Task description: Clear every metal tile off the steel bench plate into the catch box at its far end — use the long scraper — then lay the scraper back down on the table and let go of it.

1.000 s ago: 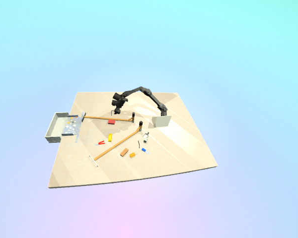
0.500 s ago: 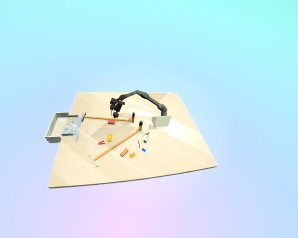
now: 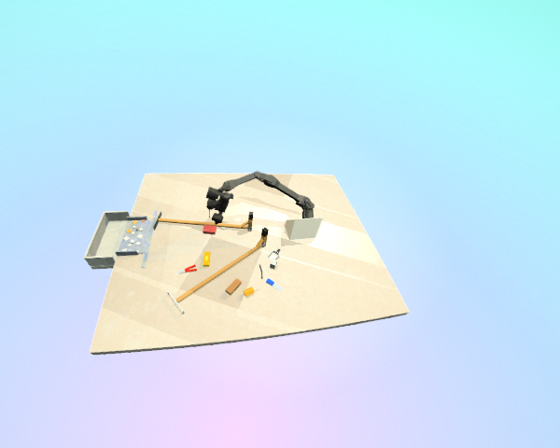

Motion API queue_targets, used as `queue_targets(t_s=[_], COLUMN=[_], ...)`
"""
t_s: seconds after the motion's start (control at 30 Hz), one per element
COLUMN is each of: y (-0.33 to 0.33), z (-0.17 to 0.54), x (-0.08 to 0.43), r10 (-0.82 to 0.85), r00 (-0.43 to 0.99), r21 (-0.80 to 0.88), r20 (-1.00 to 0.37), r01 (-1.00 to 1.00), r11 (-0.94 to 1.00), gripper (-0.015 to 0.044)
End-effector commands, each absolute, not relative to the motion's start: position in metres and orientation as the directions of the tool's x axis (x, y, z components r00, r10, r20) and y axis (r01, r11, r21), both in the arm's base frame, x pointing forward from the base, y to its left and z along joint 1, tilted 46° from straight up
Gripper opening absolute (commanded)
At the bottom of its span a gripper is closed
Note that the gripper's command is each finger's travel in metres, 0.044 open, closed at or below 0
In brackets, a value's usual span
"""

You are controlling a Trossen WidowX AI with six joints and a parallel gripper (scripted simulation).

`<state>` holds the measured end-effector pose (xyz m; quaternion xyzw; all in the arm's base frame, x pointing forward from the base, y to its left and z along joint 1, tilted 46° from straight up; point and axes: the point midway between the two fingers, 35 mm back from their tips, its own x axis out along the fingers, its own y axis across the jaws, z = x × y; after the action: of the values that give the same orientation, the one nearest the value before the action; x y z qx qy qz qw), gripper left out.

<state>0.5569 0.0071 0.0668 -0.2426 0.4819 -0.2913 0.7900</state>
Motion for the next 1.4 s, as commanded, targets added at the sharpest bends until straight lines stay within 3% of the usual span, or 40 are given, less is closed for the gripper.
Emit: queue_targets(t_s=[0.0, 1.37], y=[0.015, 0.086], z=[0.069, 0.099], x=[0.55, 0.469], r10=[-0.693, -0.662], r00=[0.375, 0.5], r21=[-0.667, -0.681], r20=[-0.615, -0.559], r01=[0.222, 0.178], r11=[0.712, 0.71], gripper=[0.044, 0.044])
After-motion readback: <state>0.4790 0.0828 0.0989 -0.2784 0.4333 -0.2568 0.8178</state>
